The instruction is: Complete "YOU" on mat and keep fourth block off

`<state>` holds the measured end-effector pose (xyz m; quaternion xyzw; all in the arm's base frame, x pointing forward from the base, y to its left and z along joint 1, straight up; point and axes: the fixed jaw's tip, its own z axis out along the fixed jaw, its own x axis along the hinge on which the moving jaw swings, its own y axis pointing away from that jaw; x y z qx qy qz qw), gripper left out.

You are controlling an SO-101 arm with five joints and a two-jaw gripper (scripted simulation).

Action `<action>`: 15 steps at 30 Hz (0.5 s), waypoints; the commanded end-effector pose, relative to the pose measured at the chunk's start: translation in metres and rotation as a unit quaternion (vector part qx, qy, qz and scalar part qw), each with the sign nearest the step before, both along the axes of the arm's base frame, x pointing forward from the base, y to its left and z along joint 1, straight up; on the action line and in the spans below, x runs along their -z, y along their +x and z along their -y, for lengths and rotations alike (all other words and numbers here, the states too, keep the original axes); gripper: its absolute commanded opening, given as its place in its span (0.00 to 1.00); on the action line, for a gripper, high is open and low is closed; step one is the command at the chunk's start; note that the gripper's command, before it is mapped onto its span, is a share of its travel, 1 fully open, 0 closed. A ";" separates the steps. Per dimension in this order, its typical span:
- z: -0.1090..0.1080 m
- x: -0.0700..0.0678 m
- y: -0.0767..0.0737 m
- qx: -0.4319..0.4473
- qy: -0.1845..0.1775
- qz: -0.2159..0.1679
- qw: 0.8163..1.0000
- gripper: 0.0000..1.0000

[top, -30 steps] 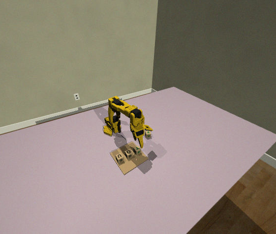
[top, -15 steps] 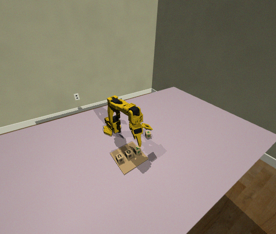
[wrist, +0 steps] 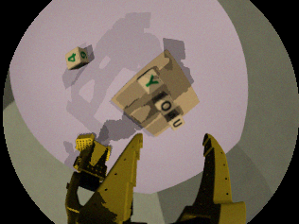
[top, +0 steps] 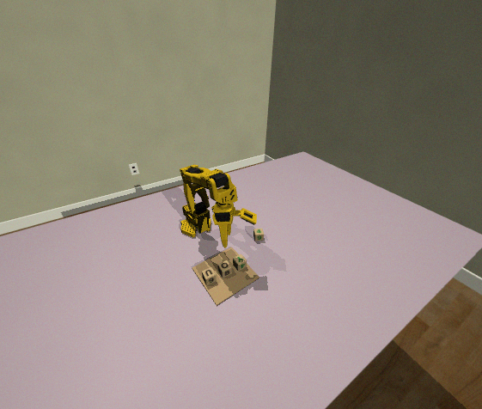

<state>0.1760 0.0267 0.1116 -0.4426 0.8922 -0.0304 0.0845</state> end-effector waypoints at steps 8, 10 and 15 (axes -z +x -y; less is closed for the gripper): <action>0.015 -0.025 -0.015 0.206 0.055 0.095 0.972 0.36; 0.017 -0.026 -0.019 0.245 0.067 0.104 0.962 0.36; 0.021 -0.028 -0.027 0.328 0.093 0.122 0.932 0.36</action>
